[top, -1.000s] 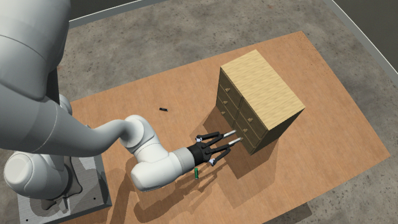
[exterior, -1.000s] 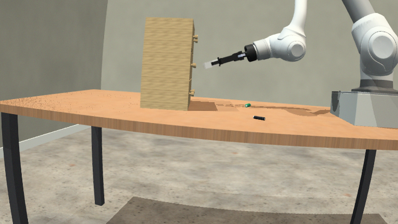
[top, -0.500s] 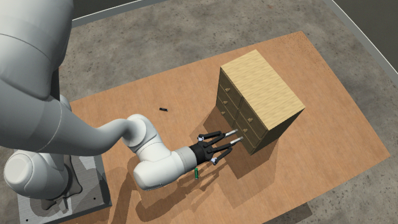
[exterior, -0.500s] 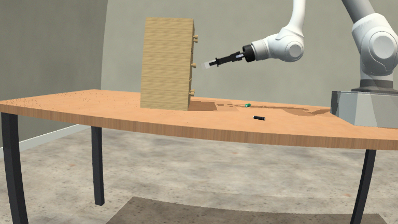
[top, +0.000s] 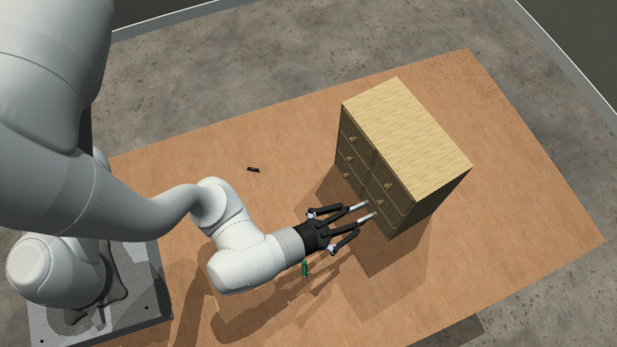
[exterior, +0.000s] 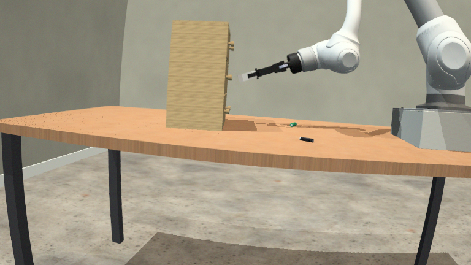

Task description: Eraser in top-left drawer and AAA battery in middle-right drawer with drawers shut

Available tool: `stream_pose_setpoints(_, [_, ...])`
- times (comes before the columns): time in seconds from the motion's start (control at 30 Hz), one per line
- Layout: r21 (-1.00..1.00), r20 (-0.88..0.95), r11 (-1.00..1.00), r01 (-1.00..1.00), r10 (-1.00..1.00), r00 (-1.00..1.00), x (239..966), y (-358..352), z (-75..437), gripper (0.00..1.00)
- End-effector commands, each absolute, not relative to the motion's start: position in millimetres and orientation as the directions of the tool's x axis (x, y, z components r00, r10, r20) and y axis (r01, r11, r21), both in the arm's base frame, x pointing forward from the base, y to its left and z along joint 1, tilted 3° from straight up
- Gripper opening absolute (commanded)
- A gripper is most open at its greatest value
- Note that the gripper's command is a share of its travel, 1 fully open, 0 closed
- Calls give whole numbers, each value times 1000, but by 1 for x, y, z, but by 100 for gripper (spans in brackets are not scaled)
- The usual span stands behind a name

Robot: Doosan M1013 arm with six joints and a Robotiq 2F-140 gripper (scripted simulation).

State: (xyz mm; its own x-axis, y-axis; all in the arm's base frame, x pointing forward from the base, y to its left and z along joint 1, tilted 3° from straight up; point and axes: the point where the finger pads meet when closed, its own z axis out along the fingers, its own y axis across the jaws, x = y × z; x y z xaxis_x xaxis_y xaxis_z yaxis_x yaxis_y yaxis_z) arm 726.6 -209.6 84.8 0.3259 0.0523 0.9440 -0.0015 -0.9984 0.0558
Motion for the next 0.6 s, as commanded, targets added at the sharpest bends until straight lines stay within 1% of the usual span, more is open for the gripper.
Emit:
stream_pose_setpoints(0.0, [56, 944, -998, -1, 52, 326, 727, -210, 85, 20])
stream_pose_setpoints(0.57, [56, 944, -998, -1, 52, 326, 741, -210, 85, 20])
